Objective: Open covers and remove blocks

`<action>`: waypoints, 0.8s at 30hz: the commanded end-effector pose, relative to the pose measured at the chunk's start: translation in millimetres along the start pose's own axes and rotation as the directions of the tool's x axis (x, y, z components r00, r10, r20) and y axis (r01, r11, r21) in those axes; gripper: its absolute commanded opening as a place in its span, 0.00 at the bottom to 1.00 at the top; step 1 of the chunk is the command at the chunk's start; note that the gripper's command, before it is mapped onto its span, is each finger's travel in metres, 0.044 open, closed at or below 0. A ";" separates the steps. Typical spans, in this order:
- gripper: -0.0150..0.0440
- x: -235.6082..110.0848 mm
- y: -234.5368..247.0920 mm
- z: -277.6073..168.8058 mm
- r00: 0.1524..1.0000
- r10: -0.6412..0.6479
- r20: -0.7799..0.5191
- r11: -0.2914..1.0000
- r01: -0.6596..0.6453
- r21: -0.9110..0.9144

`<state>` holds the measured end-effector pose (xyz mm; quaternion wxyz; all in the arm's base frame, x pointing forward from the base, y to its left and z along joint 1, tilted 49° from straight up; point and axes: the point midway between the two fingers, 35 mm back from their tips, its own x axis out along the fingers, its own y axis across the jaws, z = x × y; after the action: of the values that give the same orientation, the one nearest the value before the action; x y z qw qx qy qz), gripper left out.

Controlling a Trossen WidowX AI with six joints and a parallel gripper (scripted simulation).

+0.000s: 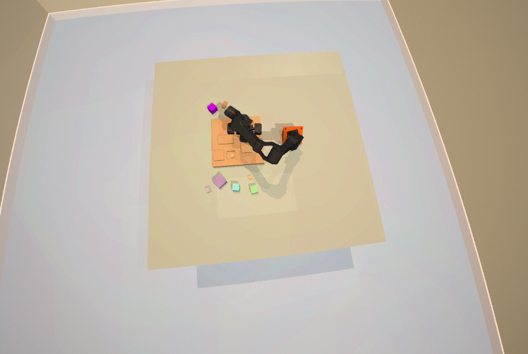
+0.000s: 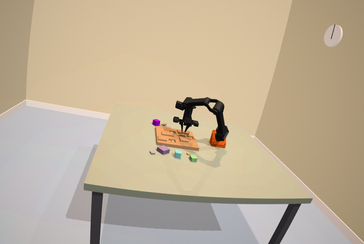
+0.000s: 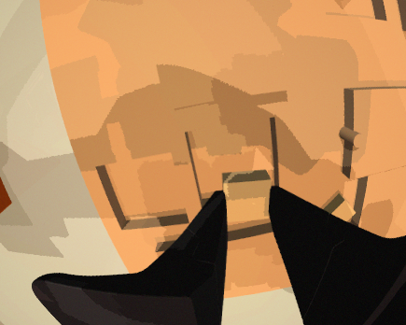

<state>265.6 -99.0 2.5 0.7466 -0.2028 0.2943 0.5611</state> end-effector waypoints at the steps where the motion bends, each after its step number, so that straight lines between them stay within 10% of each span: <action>1: 0.39 -4.3 -0.1 -0.4 1.000 0.001 -0.004 1.000 -0.001 -0.004; 24: 0.39 -54.2 -0.2 5.3 1.000 0.001 -0.008 1.000 -0.001 -0.003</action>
<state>255.7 -136.1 37.7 0.7473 -0.2037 0.2957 0.5591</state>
